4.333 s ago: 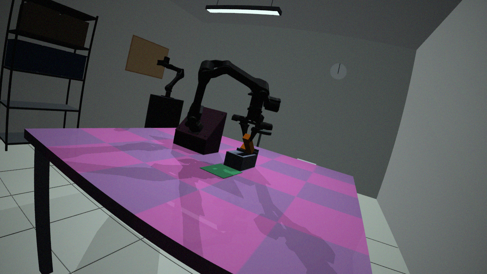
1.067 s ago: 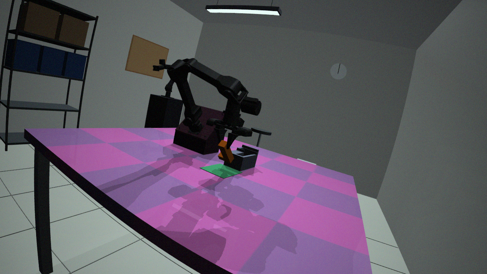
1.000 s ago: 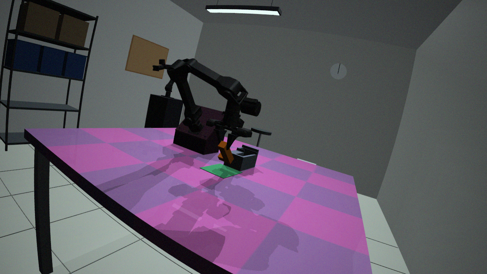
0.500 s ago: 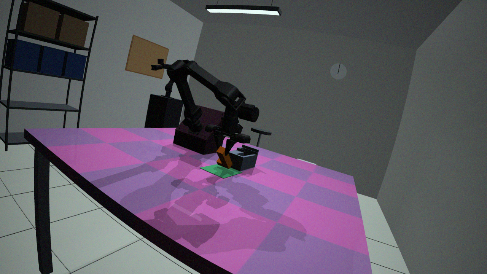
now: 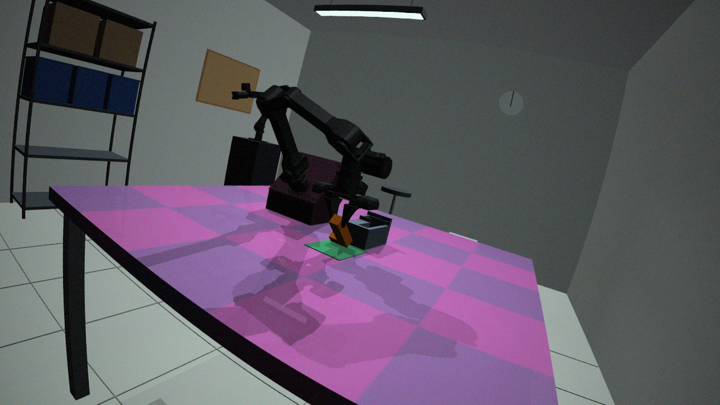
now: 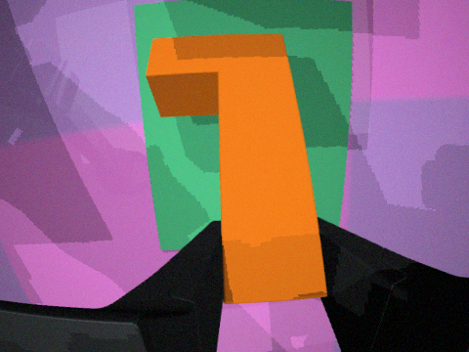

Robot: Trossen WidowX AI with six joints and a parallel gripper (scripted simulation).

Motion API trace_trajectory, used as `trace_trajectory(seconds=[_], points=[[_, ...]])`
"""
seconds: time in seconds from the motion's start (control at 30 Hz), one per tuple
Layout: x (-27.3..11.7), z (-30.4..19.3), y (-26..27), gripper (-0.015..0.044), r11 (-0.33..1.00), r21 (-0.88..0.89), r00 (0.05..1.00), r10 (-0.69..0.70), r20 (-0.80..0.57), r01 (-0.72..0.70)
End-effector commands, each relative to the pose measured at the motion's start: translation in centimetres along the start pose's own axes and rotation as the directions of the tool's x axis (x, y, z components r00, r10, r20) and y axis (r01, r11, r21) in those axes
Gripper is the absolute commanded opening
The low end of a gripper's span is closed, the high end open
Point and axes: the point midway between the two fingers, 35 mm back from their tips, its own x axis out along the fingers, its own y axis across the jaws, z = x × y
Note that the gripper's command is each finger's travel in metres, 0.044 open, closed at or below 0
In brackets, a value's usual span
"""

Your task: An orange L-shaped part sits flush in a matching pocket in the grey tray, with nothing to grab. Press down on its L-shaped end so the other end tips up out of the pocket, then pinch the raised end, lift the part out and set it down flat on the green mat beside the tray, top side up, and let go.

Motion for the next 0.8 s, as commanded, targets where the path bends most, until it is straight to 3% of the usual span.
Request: trace_trajectory(seconds=[0.0, 0.13, 0.27, 0.4, 0.77], points=[[0.0, 0.0, 0.0, 0.0184, 1.000, 0.000, 1.000, 0.000, 0.000, 0.000], [-0.7, 0.0, -0.1, 0.0289, 1.000, 0.000, 1.000, 0.000, 0.002, 0.000], [-4.2, 0.2, -0.4, 0.0394, 1.000, -0.003, 1.000, 0.000, 0.006, 0.000], [-8.7, 0.0, -0.1, 0.0400, 1.000, -0.006, 1.000, 0.000, -0.001, 0.000], [-8.4, -0.1, -0.1, 0.0400, 1.000, -0.008, 1.000, -0.009, -0.003, 0.009]])
